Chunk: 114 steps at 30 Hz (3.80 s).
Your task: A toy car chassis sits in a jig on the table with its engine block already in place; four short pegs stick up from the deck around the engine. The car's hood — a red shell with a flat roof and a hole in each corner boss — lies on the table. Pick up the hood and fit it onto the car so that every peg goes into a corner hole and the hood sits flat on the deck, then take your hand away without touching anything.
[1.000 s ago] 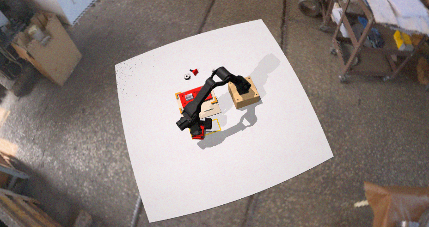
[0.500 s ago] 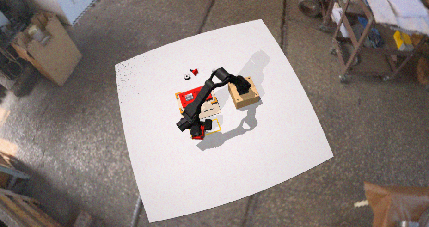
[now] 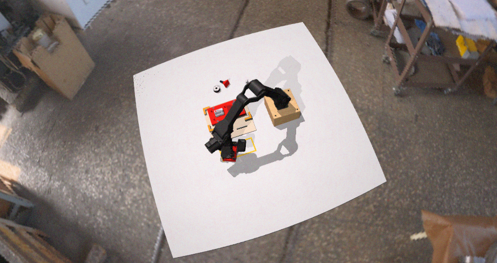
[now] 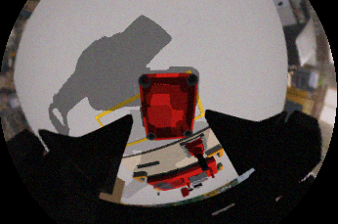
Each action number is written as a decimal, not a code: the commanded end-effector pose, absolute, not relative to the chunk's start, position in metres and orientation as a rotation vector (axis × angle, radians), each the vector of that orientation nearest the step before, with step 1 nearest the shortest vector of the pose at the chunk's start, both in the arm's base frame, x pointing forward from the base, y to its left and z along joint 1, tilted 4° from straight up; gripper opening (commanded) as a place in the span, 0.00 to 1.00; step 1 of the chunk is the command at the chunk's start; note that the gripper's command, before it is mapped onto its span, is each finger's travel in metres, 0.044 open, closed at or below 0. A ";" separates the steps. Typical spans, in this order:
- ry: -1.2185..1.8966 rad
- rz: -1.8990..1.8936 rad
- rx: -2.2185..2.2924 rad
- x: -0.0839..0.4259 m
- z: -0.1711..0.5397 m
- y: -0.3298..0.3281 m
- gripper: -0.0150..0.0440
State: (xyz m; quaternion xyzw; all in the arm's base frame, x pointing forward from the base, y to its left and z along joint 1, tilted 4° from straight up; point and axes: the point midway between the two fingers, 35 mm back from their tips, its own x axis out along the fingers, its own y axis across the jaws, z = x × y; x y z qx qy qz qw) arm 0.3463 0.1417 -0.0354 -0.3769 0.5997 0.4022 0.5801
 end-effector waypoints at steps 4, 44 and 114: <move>1.404 0.936 -0.884 0.346 -0.039 0.141 1.00; 1.402 0.941 -0.882 0.345 -0.055 0.142 0.87; 1.161 1.367 -1.289 0.342 0.023 0.138 0.25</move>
